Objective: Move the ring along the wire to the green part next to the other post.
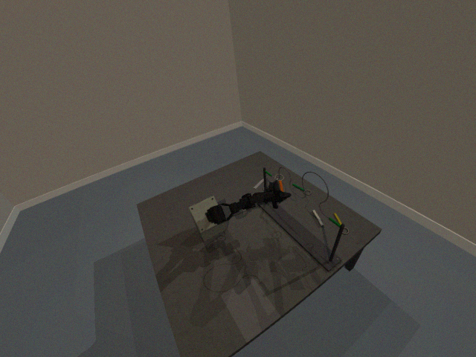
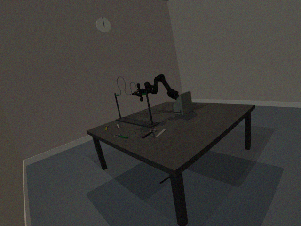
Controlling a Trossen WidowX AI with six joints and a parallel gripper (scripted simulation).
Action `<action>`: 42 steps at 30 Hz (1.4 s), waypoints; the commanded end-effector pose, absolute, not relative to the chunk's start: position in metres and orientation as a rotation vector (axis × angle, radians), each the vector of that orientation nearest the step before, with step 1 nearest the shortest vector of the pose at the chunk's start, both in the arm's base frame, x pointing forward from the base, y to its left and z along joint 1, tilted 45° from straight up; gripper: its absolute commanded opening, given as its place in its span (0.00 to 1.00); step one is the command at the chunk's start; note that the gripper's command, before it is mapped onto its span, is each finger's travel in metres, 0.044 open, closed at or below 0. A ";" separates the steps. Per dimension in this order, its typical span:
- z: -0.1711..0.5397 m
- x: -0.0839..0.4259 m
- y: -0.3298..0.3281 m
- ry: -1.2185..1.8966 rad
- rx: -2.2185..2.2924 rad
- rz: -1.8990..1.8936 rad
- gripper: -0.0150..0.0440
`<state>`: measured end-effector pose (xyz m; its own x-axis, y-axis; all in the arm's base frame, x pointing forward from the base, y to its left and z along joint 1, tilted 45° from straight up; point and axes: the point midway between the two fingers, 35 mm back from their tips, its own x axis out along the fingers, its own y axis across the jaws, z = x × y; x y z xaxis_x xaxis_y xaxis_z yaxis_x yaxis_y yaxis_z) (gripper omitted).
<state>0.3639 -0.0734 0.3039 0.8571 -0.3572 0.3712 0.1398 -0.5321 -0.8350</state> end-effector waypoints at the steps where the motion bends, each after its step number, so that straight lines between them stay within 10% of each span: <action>1: 0.287 0.366 -0.082 0.188 -1.941 -0.598 0.00; 42: 0.141 0.378 -0.073 0.305 -1.024 -0.338 0.00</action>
